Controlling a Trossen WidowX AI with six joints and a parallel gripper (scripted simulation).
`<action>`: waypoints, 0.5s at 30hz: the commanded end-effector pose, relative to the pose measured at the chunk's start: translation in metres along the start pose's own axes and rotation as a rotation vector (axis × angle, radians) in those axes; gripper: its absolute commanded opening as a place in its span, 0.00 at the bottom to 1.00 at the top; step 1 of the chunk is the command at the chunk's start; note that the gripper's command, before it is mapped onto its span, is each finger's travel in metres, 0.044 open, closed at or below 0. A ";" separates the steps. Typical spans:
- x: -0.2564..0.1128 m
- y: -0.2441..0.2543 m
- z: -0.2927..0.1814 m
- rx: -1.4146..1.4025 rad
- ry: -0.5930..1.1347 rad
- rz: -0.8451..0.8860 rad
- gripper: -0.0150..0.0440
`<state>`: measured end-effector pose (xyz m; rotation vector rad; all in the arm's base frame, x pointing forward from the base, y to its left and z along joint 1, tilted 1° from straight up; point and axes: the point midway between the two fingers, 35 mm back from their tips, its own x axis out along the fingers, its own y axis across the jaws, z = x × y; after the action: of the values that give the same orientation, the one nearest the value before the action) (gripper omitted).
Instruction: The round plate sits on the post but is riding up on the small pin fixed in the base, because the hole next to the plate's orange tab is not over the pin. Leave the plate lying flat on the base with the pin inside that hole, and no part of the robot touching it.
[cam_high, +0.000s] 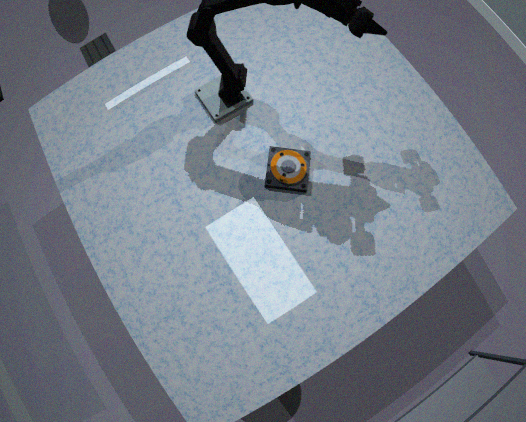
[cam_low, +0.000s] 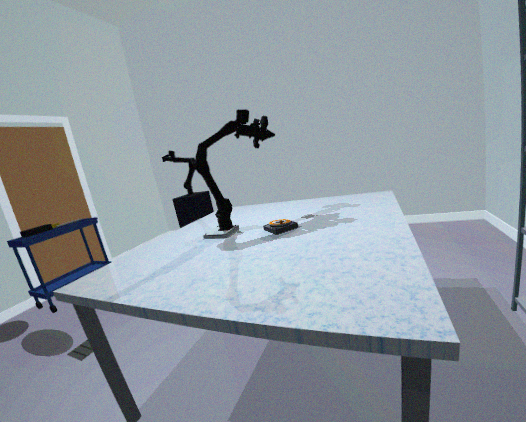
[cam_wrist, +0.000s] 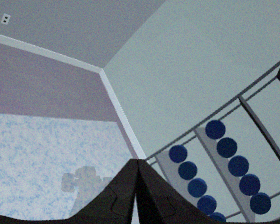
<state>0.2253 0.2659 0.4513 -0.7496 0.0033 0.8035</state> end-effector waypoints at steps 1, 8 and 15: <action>0.030 -0.014 -0.057 0.085 0.182 -0.025 0.25; 0.065 -0.031 -0.175 0.283 0.523 -0.050 0.25; 0.064 -0.031 -0.297 0.573 0.870 -0.045 0.25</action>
<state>0.3667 0.1376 0.2587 -0.5657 0.8282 0.4026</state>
